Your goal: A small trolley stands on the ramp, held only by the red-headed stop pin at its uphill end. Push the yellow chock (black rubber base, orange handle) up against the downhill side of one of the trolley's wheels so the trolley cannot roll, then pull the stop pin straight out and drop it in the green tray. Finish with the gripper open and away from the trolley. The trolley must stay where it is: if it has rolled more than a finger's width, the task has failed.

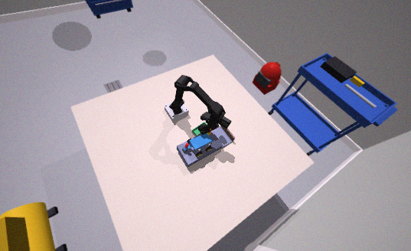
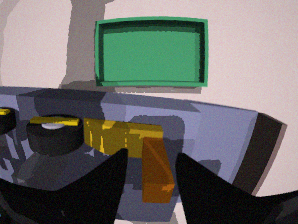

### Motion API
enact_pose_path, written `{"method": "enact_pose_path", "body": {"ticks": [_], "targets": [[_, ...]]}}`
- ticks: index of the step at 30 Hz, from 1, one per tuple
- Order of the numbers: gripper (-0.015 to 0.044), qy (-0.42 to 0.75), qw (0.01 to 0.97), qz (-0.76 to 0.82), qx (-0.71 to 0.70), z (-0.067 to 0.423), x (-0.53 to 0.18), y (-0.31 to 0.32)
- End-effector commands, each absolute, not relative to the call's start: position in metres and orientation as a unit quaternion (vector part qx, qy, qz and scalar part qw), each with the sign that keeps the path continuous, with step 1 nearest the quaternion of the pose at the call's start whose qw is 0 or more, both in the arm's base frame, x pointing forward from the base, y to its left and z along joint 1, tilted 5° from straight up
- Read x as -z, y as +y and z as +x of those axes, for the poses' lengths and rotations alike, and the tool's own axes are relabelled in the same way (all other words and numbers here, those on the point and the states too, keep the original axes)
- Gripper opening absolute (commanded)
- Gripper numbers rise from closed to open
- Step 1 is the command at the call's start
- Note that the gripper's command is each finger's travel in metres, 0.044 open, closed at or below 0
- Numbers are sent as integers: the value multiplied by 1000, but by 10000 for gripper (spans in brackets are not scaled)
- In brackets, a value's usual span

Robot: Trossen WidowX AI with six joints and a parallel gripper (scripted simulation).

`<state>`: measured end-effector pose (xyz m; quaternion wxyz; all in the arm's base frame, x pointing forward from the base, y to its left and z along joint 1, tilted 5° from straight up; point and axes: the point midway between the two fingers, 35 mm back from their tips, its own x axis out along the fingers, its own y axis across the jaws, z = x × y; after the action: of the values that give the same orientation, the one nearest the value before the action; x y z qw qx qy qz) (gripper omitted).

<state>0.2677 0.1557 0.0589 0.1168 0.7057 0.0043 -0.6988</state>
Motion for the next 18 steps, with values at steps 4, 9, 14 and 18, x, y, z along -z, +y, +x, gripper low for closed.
{"method": "enact_pose_path", "body": {"ticks": [4,9,14,18], "targets": [[190,3,119,706,699,268,-71,158],[190,3,120,705,699,265,-86,160],[190,3,120,705,699,264,-100,162],[190,3,120,705,699,265,-111,164]]}}
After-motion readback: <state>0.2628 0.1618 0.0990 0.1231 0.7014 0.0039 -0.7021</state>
